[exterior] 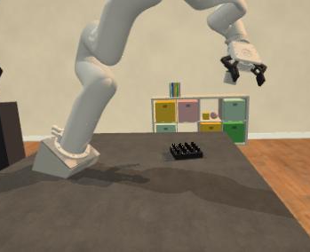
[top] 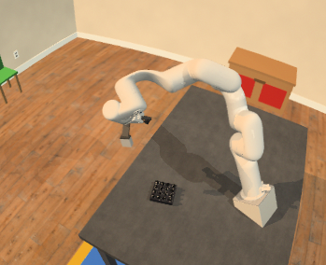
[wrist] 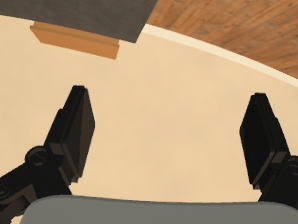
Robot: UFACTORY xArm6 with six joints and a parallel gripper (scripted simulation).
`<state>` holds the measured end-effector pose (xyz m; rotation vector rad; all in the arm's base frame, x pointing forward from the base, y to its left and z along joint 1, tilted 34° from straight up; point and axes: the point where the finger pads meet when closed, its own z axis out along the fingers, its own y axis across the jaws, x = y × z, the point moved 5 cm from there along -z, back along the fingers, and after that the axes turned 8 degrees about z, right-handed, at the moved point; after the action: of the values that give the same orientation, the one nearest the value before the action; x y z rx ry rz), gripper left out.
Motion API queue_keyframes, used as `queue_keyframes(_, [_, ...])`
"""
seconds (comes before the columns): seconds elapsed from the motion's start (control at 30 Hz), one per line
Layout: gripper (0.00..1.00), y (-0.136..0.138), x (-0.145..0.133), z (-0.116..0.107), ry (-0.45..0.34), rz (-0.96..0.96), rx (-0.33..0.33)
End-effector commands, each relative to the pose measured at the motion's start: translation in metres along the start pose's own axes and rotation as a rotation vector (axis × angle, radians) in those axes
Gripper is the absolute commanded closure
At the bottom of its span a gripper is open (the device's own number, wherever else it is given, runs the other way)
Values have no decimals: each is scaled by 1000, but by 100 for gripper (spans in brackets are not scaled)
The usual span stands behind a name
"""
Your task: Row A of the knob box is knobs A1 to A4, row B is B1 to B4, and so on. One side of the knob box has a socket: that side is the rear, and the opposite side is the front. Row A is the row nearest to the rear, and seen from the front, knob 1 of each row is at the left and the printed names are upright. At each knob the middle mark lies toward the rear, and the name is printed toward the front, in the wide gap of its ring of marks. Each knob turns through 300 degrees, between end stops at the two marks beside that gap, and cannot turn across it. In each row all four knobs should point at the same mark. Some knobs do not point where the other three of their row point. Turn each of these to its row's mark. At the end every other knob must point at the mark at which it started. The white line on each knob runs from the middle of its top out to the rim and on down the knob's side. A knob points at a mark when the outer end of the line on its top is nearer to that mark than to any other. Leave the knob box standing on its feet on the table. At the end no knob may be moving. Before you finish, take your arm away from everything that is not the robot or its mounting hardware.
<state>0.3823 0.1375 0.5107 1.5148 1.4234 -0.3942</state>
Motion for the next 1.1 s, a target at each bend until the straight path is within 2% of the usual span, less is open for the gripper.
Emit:
queue_keyframes(0.0, [0,0,-1,-1,2,3,-2])
queue_keyframes(0.67, [0,0,0,-1,8,15,-6])
queue_keyframes(1.07, [0,-10,42,20,122,275,-49])
